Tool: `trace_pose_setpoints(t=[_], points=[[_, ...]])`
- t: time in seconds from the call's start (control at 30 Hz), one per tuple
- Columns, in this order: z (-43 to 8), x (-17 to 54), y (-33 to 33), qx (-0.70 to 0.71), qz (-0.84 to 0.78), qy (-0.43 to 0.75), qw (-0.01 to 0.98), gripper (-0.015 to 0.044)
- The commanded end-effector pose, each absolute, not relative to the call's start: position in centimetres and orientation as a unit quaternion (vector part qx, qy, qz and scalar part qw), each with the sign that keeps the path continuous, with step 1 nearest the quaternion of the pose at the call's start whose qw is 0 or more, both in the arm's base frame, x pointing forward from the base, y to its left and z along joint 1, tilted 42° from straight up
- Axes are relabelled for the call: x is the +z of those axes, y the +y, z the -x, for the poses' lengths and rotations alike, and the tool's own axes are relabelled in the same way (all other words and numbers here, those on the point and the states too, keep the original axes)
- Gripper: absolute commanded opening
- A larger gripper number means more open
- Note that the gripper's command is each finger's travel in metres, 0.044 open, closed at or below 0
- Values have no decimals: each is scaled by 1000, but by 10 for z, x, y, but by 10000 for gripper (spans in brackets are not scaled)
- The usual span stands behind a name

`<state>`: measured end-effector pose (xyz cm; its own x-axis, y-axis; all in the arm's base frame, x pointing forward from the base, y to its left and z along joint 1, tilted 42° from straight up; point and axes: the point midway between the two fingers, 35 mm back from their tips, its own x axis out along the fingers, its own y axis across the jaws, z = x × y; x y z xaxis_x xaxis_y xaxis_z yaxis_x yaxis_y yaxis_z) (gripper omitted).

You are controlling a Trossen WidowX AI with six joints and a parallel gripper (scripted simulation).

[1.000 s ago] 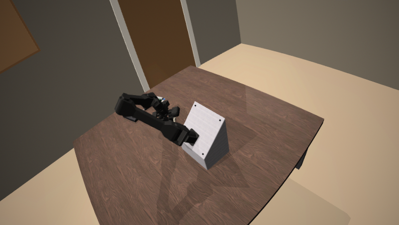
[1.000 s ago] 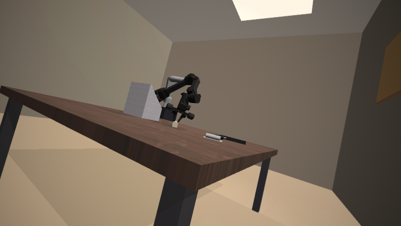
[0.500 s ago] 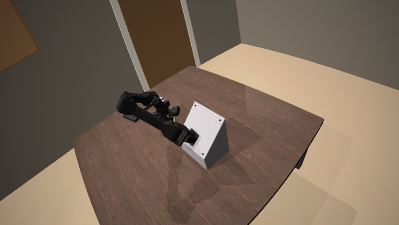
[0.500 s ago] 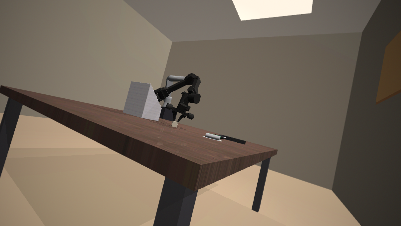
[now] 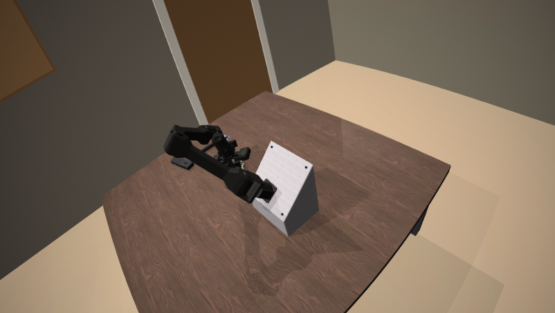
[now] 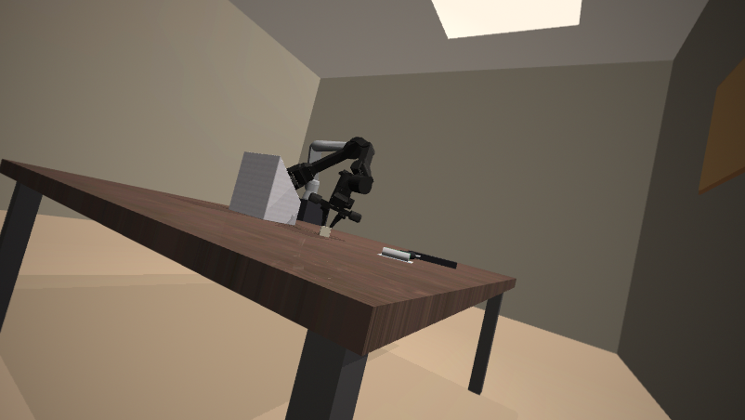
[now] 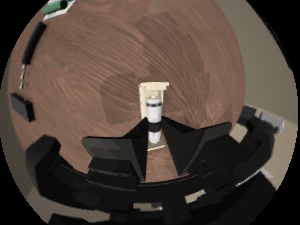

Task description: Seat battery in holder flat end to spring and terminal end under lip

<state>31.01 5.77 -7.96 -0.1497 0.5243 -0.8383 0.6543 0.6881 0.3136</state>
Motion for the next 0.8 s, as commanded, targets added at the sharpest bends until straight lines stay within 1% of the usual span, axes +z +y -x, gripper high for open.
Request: trace_pose_setpoints(t=[0.0, 0.77], points=[[-307, -81, 61, -54, -392, 766, 507, 61], [-308, -81, 61, -48, -390, 778, 490, 61]])
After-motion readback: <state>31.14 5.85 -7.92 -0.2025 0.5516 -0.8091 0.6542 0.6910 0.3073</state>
